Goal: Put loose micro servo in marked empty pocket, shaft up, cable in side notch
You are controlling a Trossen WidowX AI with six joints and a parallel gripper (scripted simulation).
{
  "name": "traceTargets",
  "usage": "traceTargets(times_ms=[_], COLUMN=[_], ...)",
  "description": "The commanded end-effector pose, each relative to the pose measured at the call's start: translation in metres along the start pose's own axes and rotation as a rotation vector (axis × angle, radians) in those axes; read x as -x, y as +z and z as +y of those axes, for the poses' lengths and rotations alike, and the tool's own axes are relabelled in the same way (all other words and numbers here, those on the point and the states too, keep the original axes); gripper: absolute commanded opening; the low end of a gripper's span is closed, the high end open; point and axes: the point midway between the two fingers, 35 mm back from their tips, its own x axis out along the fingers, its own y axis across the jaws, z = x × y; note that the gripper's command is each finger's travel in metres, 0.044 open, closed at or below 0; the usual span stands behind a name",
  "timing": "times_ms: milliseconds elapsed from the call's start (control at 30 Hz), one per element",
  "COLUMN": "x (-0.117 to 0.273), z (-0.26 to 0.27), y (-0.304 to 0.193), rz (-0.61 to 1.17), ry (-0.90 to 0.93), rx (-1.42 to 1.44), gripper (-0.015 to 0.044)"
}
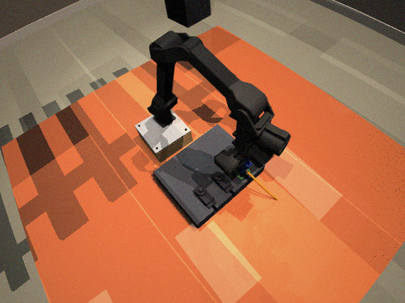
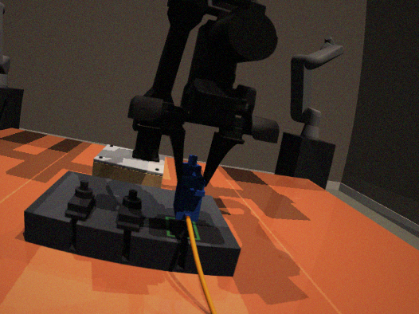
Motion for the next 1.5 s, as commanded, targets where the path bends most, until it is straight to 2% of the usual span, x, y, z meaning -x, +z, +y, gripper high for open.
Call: traceTargets(times_ms=[0, 1467], x=[-0.006, -0.04], z=[0.0, 0.0], y=[0.0, -0.001], rz=[0.001, 0.002], ry=[-0.001, -0.001], rx=[0.004, 0.004], gripper=[0.0, 0.0])
